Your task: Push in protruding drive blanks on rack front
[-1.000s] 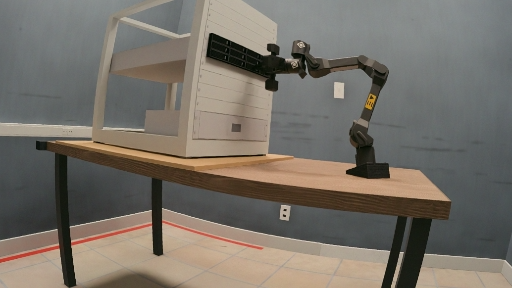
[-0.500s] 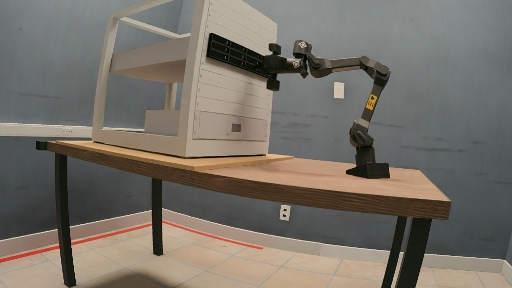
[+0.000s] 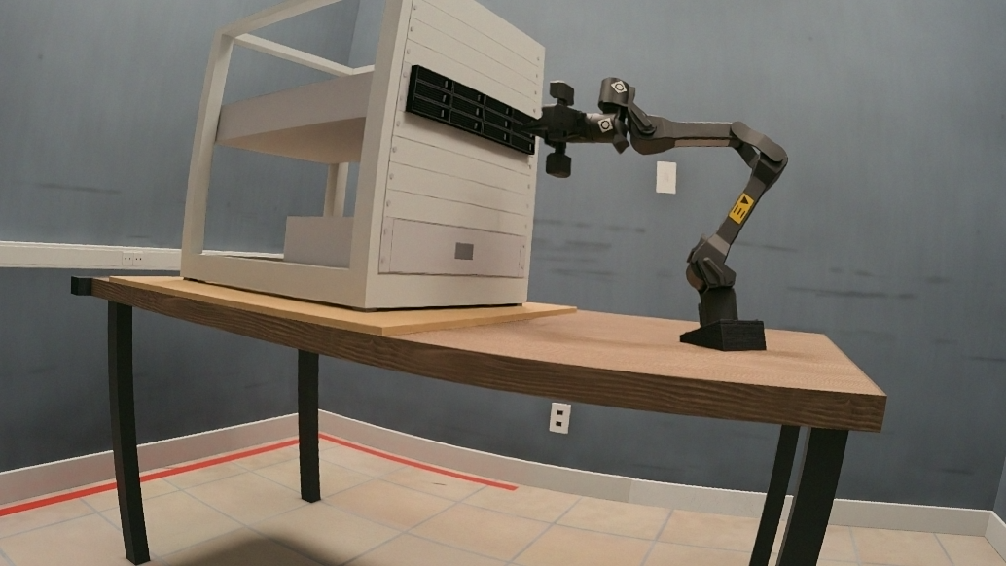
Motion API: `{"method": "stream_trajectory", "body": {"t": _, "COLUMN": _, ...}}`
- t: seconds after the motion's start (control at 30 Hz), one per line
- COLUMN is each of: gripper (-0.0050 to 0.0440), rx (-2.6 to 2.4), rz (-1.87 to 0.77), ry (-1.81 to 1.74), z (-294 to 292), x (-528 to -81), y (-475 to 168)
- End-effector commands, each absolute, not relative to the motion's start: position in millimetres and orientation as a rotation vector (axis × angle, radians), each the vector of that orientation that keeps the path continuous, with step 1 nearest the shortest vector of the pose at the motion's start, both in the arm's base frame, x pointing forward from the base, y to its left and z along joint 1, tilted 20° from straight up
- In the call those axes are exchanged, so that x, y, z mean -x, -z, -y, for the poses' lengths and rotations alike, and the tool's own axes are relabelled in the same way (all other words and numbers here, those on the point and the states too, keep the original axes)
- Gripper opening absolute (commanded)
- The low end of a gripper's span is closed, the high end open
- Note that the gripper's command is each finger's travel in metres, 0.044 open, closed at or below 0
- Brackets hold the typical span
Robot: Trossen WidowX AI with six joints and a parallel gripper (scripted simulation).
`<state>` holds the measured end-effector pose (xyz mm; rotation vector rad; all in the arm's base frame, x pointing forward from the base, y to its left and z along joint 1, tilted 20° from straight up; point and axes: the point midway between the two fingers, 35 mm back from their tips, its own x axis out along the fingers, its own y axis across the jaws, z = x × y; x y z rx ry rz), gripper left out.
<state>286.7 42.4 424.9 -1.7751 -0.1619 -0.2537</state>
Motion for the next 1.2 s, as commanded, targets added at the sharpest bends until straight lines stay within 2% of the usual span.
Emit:
{"method": "stream_trajectory", "body": {"t": 0.0, "gripper": -0.0050, "rx": 1.771, "rz": 0.167, "ry": 0.267, "z": -40.9, "x": -280.2, "y": -428.4}}
{"method": "stream_trajectory", "body": {"t": 1.17, "gripper": -0.0050, "rx": 1.771, "rz": 0.167, "ry": 0.267, "z": 17.3, "x": -258.9, "y": -467.7}}
